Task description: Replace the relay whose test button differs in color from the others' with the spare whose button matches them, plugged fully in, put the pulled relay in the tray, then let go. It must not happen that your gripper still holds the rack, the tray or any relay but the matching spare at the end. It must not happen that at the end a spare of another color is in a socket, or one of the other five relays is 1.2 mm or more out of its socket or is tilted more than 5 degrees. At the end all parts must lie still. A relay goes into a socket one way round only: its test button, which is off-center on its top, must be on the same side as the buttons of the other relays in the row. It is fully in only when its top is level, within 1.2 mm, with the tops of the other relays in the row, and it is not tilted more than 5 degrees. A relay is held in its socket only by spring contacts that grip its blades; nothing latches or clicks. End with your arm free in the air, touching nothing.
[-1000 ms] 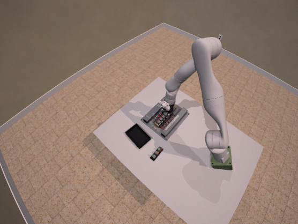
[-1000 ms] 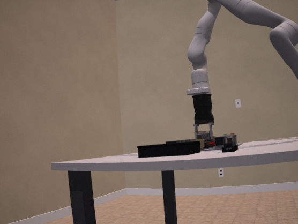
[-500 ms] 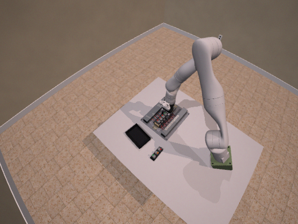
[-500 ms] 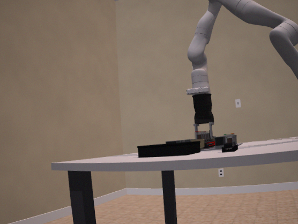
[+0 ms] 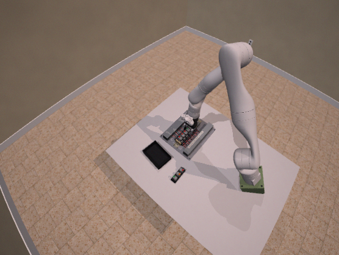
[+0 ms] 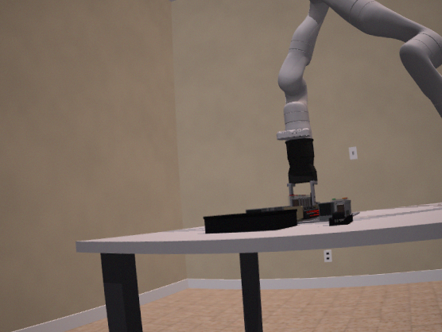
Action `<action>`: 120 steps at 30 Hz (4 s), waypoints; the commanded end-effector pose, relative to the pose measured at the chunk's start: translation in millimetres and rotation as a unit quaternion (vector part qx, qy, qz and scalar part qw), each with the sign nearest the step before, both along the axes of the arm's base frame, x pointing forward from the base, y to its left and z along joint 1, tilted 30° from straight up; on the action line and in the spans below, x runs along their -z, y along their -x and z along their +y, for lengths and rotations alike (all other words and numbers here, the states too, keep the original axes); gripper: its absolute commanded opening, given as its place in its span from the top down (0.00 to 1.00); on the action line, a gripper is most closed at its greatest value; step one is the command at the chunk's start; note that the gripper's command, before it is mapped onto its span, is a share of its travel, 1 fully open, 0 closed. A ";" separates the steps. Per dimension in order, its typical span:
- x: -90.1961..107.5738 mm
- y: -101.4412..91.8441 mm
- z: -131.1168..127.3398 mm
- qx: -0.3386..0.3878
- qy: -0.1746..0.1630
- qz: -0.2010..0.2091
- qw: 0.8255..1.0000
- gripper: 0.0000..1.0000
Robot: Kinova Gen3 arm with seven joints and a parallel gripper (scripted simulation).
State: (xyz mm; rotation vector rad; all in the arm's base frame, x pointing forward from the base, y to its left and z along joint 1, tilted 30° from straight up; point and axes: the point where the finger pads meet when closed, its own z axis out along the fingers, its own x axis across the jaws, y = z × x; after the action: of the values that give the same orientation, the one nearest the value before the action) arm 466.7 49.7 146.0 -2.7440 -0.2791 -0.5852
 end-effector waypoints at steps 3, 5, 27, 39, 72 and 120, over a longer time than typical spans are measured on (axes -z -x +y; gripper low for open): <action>-0.5 -0.3 -0.5 0.000 0.000 -0.001 1.000 1.00; -0.5 -0.3 -0.5 0.000 0.000 -0.001 1.000 1.00; -0.5 -0.3 -0.5 0.000 0.000 -0.001 1.000 1.00; -0.5 -0.3 -0.5 0.000 0.000 -0.001 1.000 1.00; -1.2 -0.1 -0.8 0.001 0.000 -0.001 1.000 1.00; -14.8 6.0 -5.2 0.001 0.000 -0.001 1.000 1.00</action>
State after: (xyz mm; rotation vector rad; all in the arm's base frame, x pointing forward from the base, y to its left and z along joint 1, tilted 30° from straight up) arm 460.3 46.4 160.0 -2.7426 -0.2812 -0.5835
